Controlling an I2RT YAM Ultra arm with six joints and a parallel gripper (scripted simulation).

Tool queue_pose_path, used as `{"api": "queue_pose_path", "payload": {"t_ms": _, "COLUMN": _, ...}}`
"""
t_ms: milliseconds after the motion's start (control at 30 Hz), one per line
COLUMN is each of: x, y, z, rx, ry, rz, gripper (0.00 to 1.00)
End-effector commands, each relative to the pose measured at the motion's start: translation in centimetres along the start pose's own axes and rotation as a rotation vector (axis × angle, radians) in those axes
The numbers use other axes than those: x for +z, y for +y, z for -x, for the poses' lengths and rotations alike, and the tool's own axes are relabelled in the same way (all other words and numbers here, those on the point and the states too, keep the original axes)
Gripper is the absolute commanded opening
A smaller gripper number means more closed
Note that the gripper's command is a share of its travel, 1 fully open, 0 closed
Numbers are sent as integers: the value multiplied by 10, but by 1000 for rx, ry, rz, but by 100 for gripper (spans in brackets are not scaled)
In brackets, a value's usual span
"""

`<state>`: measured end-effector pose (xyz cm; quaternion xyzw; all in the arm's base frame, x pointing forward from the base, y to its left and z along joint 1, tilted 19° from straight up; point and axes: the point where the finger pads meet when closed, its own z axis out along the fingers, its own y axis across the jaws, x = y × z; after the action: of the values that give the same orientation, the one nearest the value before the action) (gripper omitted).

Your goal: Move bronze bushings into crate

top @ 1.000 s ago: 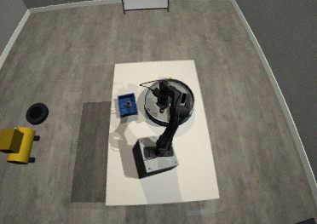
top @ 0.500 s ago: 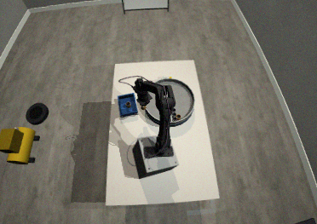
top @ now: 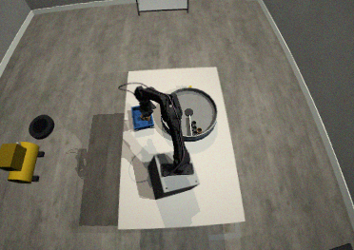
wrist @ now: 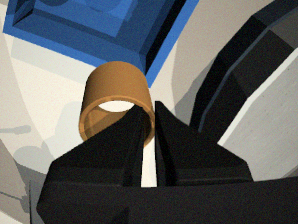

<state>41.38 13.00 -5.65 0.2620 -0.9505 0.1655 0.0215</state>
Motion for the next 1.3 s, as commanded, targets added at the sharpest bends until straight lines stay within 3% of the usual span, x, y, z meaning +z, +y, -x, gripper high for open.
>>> {"api": "queue_pose_path", "payload": {"t_ms": 0, "x": -16, "y": 12, "z": 14, "rx": 17, "ry": -12, "rz": 4, "gripper": 0}}
{"api": "queue_pose_path", "payload": {"t_ms": 433, "x": -17, "y": 30, "z": 35, "rx": 18, "ry": -16, "rz": 6, "gripper": 0}}
{"api": "queue_pose_path", "payload": {"t_ms": 467, "x": -32, "y": 25, "z": 39, "rx": 29, "ry": -47, "rz": 1, "gripper": 0}}
{"api": "queue_pose_path", "payload": {"t_ms": 567, "x": -16, "y": 33, "z": 38, "rx": 17, "ry": -13, "rz": 2, "gripper": 0}}
{"api": "queue_pose_path", "payload": {"t_ms": 733, "x": -26, "y": 31, "z": 42, "rx": 24, "ry": -35, "rz": 3, "gripper": 0}}
{"api": "queue_pose_path", "payload": {"t_ms": 1267, "x": -24, "y": 32, "z": 44, "rx": 25, "ry": -37, "rz": 3, "gripper": 0}}
